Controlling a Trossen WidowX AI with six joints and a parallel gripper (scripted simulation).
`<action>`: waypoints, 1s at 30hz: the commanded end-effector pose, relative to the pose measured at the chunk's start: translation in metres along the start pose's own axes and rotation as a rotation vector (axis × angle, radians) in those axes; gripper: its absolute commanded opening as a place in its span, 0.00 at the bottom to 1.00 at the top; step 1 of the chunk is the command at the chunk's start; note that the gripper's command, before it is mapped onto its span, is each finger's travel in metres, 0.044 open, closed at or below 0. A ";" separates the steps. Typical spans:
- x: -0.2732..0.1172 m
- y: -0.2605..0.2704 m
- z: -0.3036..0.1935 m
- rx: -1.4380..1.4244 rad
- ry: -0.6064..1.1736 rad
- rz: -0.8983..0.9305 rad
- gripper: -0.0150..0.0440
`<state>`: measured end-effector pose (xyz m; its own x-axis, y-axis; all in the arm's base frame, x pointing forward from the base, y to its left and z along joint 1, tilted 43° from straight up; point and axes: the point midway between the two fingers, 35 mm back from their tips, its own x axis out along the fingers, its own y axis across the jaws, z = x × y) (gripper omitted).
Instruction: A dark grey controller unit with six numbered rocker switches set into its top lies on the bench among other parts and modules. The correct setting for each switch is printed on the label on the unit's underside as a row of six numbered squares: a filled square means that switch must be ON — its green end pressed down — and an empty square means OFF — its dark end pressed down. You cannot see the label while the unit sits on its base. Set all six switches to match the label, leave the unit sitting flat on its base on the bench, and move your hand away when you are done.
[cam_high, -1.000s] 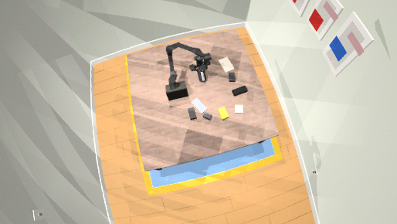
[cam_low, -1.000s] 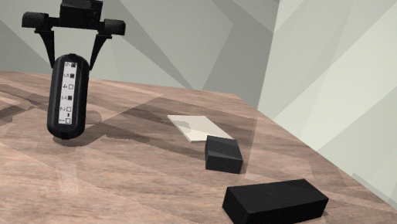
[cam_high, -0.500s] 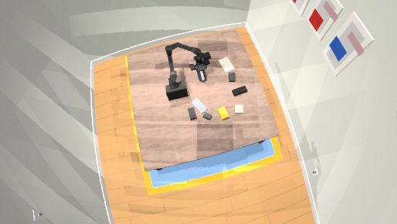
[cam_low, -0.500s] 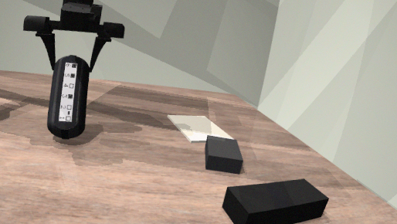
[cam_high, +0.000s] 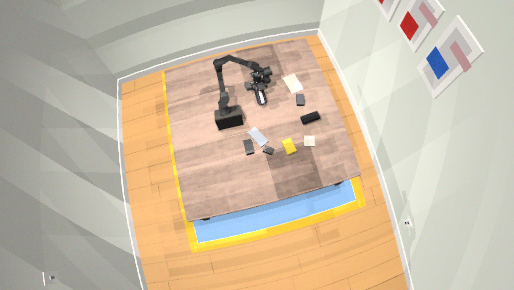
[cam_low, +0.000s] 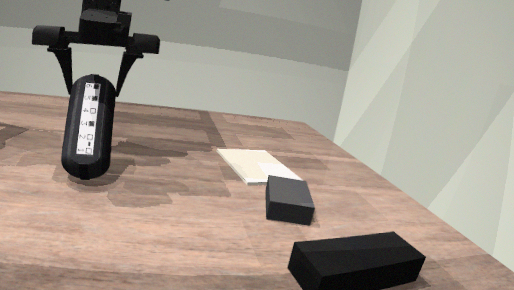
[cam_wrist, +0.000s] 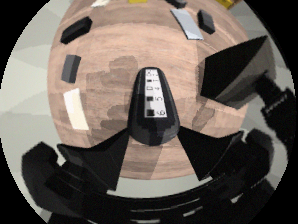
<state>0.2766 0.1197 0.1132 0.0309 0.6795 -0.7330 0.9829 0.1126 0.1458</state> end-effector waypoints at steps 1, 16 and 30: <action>0.004 -0.003 -0.001 0.008 -0.003 -0.009 0.83; 0.012 -0.003 -0.010 0.008 -0.002 -0.008 0.83; 0.020 -0.003 -0.018 0.008 -0.001 -0.008 0.83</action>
<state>0.2734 0.1455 0.1143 0.0274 0.6878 -0.7254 0.9823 0.1160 0.1471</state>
